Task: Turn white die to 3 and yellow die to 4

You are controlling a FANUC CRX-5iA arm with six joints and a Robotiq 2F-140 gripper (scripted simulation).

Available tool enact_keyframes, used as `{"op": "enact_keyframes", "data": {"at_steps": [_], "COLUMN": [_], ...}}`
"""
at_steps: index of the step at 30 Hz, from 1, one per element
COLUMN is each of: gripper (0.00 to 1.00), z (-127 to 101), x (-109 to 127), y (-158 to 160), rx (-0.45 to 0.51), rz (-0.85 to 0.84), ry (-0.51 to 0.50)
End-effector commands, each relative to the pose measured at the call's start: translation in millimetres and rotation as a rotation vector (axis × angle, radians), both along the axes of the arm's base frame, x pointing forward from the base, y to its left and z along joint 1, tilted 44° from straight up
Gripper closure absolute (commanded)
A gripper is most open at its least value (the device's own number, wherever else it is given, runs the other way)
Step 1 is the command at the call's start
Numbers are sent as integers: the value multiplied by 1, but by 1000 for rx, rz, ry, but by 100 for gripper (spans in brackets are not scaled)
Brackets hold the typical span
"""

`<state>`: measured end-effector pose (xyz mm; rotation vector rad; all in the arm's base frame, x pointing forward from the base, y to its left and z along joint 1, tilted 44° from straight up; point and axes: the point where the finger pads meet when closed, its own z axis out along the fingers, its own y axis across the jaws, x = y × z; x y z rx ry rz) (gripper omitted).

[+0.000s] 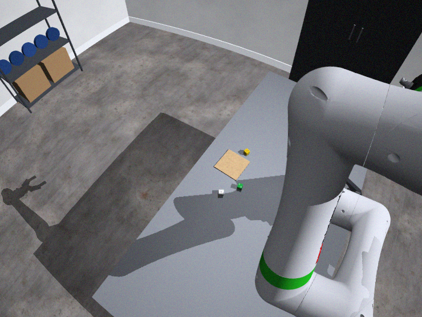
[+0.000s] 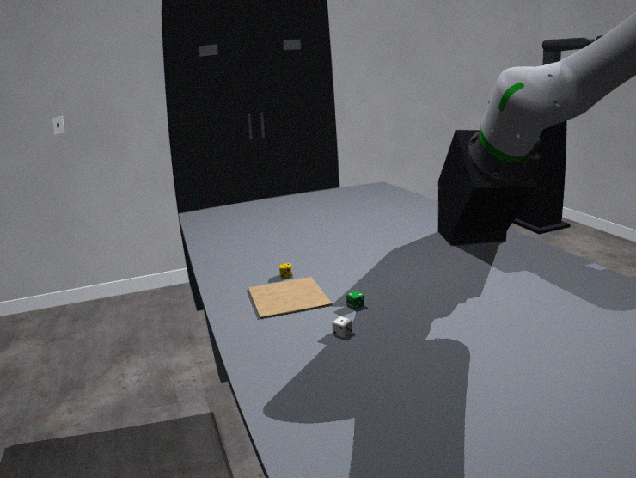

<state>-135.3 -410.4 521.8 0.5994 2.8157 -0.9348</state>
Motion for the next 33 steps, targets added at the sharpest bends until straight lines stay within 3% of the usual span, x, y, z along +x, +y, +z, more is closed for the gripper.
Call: {"op": "enact_keyframes", "data": {"at_steps": [1,19,21,23,24,25,27,28,30,31,33], "gripper": [0,0,0,0,0,0,0,0,0,0,0], "z": [0,-2,-13,-40,-40,-57,-61,-83,-86,-108,-115], "x": [0,2,17,52,52,75,79,110,113,144,154], "y": [0,-2,-14,-37,-37,-49,-52,-64,-66,-74,-78], "rx": [0,3,22,65,65,98,98,136,136,182,182], "rz": [0,6,45,132,132,195,195,270,270,355,355], "ry": [0,-1,-9,-26,-26,-40,-40,-55,-55,-74,-74]}}
